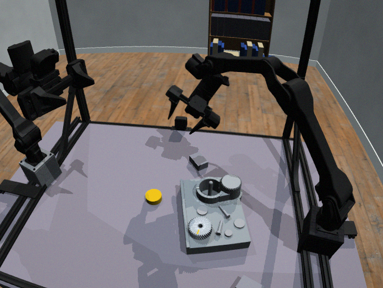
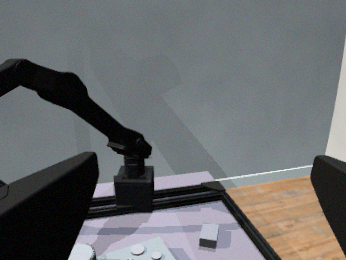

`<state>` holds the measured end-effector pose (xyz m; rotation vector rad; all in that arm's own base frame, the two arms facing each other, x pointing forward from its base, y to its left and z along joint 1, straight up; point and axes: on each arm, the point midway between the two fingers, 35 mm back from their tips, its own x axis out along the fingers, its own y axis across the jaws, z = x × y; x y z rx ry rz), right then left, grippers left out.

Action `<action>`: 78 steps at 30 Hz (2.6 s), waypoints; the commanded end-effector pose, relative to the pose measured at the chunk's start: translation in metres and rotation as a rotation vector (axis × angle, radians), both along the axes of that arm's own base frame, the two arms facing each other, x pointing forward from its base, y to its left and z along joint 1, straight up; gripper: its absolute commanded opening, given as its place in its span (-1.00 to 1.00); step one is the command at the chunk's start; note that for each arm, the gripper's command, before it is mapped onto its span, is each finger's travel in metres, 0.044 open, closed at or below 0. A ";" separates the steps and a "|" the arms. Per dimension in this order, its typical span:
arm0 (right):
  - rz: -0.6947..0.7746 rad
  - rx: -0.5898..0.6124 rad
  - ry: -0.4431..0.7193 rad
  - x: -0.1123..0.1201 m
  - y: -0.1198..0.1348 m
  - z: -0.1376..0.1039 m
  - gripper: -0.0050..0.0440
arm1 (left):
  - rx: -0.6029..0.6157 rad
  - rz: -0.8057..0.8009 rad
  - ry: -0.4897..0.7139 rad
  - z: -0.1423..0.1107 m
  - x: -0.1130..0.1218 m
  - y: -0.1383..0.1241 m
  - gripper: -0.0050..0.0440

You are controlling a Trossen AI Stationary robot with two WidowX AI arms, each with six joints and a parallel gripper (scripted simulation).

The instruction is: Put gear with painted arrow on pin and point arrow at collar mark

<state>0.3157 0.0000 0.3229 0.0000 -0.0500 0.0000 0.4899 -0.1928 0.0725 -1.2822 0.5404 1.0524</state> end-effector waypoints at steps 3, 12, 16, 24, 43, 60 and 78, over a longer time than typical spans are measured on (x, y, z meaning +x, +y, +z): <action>0.000 0.000 0.000 0.000 0.000 0.000 0.84 | 0.000 0.000 0.000 0.000 0.000 0.000 0.84; 0.000 0.000 0.000 0.000 0.000 0.000 0.84 | 0.000 0.000 0.000 0.000 0.000 0.000 0.84; 0.000 0.000 0.000 0.000 0.000 0.000 0.84 | 0.000 0.000 0.000 0.000 0.000 0.000 0.84; 0.000 -0.001 0.001 -0.002 -0.005 0.002 0.84 | 0.012 -0.020 0.024 -0.001 0.000 0.008 0.84; 0.000 -0.014 0.025 -0.068 -0.066 0.033 0.84 | 0.112 -0.484 0.451 -0.022 -0.038 0.160 0.84; 0.000 -0.004 0.047 -0.146 -0.050 0.055 0.84 | 0.024 -1.073 0.647 -0.042 -0.138 0.270 0.84; 0.000 0.001 0.049 -0.156 -0.038 0.057 0.84 | 0.002 -1.201 0.640 -0.058 -0.162 0.283 0.84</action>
